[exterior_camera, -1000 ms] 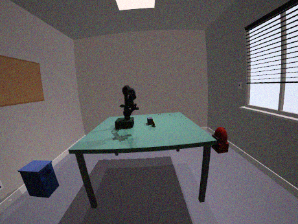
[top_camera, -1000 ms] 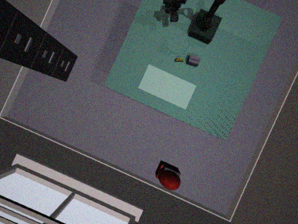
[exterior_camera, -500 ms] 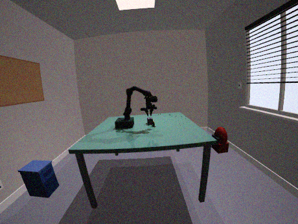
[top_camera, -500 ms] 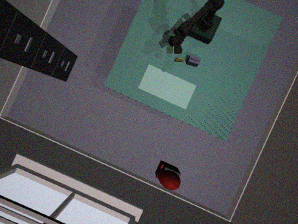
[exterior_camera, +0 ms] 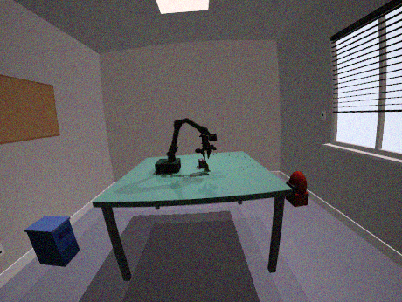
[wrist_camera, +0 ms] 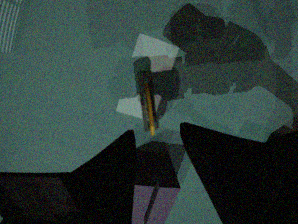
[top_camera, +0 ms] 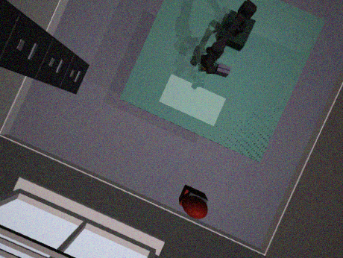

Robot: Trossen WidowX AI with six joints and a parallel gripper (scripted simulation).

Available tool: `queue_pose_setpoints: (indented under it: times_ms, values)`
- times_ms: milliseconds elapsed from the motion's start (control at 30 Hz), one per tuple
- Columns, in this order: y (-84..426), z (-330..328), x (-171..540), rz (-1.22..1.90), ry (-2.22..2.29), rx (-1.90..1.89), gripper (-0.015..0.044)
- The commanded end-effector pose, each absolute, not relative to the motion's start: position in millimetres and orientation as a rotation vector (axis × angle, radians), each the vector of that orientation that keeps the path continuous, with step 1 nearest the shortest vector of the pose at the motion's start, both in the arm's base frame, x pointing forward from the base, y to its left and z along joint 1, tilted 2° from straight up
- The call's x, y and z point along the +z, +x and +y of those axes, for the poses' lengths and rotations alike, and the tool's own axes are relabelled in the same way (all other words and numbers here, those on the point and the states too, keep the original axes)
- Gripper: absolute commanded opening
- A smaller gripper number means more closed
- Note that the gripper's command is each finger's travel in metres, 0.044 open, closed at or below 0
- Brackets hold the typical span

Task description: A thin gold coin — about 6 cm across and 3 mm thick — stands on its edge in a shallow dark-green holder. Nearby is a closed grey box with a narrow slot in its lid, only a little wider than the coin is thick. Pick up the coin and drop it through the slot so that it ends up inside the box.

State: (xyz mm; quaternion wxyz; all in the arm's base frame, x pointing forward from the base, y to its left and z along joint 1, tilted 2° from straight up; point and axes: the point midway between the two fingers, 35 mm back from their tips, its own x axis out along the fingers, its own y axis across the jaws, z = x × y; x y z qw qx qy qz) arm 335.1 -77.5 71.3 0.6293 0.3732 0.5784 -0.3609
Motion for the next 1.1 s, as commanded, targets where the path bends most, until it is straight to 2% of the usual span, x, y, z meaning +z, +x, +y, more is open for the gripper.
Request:
queue_pose_setpoints:
  times_ms: [0,1067]
  values:
    - [333.6,-75.3,59.7,1.339,0.86,-0.832,0.0161]
    - [339.3,-74.7,5.0,1.339,0.859,-0.831,0.0161]
